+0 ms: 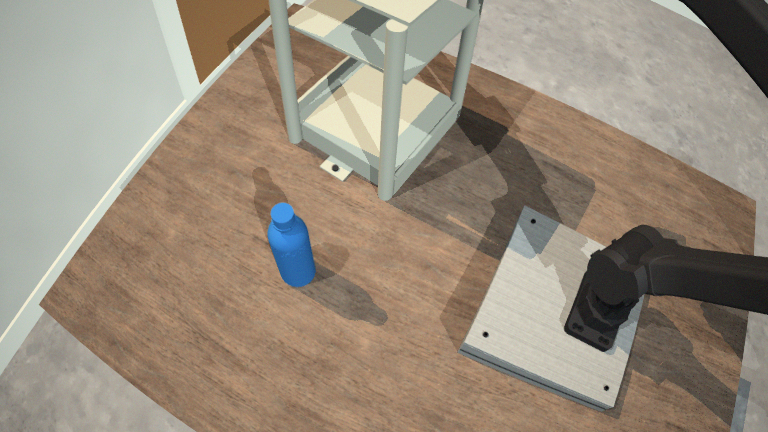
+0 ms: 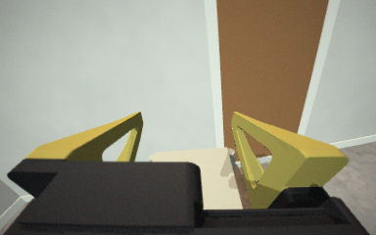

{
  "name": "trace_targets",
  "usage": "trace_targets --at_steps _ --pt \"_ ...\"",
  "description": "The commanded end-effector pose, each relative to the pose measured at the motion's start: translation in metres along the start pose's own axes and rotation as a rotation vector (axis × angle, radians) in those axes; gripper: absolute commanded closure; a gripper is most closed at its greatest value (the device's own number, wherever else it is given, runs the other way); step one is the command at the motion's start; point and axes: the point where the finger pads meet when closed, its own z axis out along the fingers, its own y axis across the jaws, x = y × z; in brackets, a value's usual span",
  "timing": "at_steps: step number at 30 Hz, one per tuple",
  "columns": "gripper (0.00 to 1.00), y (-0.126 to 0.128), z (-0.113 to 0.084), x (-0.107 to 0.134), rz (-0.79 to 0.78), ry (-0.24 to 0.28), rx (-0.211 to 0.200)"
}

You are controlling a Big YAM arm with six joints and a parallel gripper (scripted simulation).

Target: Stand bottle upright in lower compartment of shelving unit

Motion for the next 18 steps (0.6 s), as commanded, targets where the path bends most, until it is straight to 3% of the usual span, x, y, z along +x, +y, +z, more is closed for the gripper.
trace_targets --at_steps 1,5,7,11,18 --pt "0.09 0.042 -0.008 -0.012 -0.098 -0.092 -0.083" --pt "0.09 0.081 -0.016 -0.003 -0.149 -0.148 -0.17" --pt "0.09 0.081 -0.016 -0.003 -0.149 -0.148 -0.17" --pt "0.09 0.116 -0.027 0.008 -0.186 -0.2 -0.25" --pt "0.09 0.157 -0.023 0.054 -0.092 -0.164 -0.347"
